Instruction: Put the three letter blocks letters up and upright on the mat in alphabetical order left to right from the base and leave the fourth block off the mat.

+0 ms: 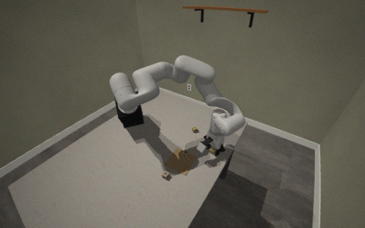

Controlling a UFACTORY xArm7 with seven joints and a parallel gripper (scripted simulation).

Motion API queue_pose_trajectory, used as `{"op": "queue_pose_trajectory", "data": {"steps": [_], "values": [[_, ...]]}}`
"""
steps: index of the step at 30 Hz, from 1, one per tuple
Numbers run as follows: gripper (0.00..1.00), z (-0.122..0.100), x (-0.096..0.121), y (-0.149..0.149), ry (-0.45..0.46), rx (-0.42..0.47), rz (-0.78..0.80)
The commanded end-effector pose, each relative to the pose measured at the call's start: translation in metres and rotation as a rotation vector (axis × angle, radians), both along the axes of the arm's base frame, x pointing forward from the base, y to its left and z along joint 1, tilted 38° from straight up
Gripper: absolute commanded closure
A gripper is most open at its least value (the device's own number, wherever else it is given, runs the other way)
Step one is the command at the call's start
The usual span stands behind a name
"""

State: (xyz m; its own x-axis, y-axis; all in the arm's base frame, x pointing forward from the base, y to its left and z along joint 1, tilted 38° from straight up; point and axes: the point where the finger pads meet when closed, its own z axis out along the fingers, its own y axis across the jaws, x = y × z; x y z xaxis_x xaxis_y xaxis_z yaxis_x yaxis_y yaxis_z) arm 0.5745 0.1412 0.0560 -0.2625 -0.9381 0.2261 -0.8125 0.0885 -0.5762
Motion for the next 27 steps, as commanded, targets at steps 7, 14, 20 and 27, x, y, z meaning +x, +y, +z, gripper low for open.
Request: {"op": "queue_pose_trajectory", "data": {"steps": [7, 14, 20, 27], "values": [[0.31, 0.0016, 0.0004, 0.0012, -0.002, 0.001, 0.002], [0.31, 0.0016, 0.0004, 0.0012, -0.002, 0.001, 0.002], [0.31, 0.0016, 0.0004, 0.0012, -0.002, 0.001, 0.002], [0.53, 0.0016, 0.0004, 0.0012, -0.002, 0.001, 0.002]]}}
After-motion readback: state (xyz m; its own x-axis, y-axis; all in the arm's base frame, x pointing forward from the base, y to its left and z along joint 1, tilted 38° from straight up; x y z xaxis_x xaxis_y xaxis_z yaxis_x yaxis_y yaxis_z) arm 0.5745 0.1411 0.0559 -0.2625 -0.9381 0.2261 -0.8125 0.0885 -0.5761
